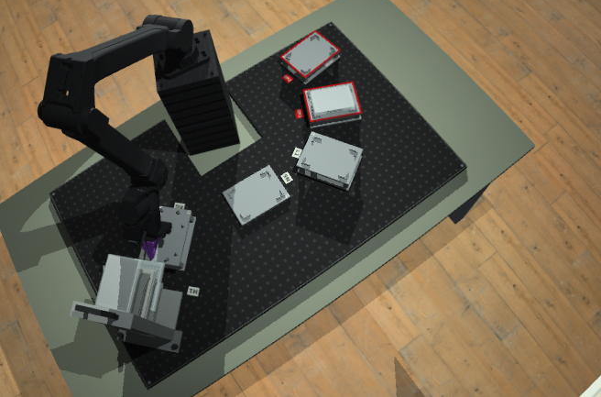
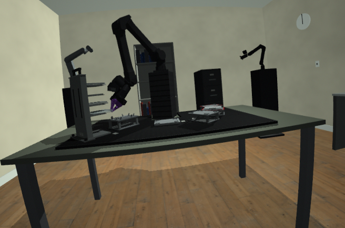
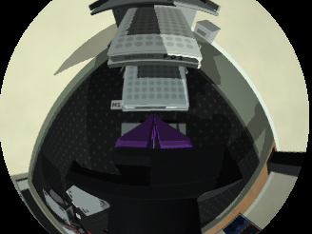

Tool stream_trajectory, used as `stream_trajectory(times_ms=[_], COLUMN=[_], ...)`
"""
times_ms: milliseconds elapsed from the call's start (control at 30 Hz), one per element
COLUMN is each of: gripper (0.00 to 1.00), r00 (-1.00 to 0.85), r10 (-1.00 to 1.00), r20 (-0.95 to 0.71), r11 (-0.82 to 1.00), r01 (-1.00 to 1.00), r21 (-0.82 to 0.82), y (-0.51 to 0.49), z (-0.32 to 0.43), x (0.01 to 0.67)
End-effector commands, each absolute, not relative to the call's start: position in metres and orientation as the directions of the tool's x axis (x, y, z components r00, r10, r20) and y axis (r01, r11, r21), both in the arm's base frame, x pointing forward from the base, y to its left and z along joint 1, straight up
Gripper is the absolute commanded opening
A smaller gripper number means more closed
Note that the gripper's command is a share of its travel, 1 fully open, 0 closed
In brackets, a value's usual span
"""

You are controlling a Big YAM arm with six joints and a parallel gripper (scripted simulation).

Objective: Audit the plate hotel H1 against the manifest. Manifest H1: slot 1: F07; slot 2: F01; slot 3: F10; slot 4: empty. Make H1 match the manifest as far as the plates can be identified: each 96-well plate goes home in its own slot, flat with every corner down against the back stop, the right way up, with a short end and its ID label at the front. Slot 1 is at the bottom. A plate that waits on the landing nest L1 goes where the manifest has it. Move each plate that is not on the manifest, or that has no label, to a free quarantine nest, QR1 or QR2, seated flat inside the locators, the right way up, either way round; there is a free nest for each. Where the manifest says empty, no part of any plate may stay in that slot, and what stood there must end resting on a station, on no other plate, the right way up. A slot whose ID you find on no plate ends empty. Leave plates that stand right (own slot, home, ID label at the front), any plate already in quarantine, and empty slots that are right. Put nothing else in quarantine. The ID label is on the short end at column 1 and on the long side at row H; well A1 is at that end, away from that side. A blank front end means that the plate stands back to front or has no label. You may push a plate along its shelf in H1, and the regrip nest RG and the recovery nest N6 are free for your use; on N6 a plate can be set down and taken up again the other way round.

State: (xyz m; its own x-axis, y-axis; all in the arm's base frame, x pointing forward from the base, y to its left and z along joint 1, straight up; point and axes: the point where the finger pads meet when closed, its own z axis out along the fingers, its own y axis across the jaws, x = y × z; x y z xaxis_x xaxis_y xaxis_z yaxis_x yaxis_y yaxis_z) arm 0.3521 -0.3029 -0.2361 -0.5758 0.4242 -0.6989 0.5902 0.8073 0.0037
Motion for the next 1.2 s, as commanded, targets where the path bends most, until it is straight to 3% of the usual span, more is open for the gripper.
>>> stream_trajectory(times_ms=[0,1167], gripper=[0.0,0.0], r00=[-0.549,-0.547], r10=[0.41,0.408], r20=[-0.728,-0.731], r11=[0.806,0.806], r01=[0.592,0.591], r21=[0.008,0.008], y=[-0.313,-0.326], z=[-0.218,-0.216], x=[0.37,0.389])
